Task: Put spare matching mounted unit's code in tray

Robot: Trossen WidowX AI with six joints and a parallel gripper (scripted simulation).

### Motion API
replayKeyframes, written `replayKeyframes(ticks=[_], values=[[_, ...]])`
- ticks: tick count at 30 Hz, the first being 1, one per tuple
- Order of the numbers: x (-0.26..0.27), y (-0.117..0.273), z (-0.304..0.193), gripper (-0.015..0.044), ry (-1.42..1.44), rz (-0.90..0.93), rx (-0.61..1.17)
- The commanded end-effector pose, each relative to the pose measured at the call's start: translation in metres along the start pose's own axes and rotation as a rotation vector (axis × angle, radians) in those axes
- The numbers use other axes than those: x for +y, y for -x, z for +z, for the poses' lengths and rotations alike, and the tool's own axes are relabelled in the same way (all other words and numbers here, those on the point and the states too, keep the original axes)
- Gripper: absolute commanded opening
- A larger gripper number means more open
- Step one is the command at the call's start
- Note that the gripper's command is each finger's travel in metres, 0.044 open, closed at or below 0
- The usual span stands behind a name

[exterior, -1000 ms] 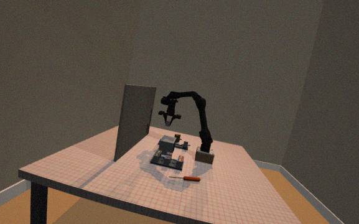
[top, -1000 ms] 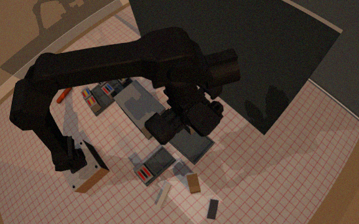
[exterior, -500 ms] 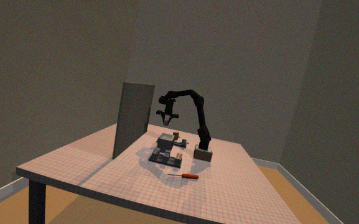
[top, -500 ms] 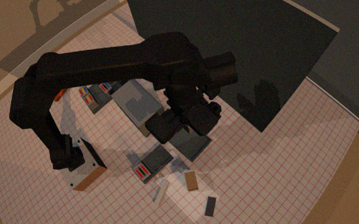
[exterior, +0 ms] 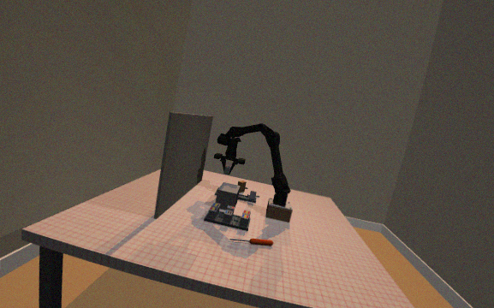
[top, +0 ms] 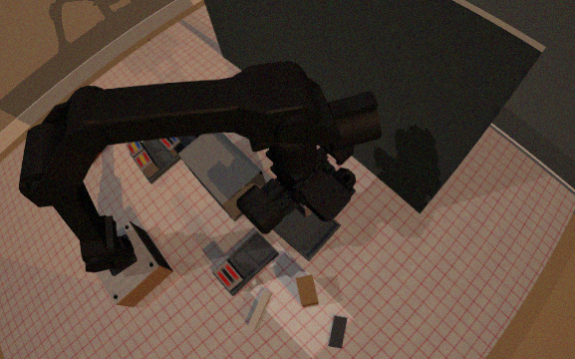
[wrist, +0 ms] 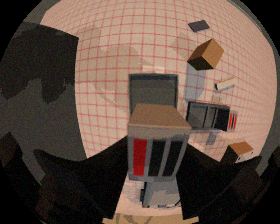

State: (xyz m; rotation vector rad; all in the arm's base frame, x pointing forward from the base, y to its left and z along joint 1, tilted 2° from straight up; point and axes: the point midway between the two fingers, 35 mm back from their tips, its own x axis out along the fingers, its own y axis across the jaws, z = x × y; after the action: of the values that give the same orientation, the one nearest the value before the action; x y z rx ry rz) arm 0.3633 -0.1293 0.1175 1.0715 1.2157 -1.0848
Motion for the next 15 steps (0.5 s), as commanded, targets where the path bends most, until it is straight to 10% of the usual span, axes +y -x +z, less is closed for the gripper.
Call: replayKeyframes(ticks=[1, 15], values=[[0.000, -0.005, 0.000, 0.0000, -0.004, -0.005, 0.000], [0.001, -0.018, 0.000, 0.0000, -0.004, -0.005, 0.000]])
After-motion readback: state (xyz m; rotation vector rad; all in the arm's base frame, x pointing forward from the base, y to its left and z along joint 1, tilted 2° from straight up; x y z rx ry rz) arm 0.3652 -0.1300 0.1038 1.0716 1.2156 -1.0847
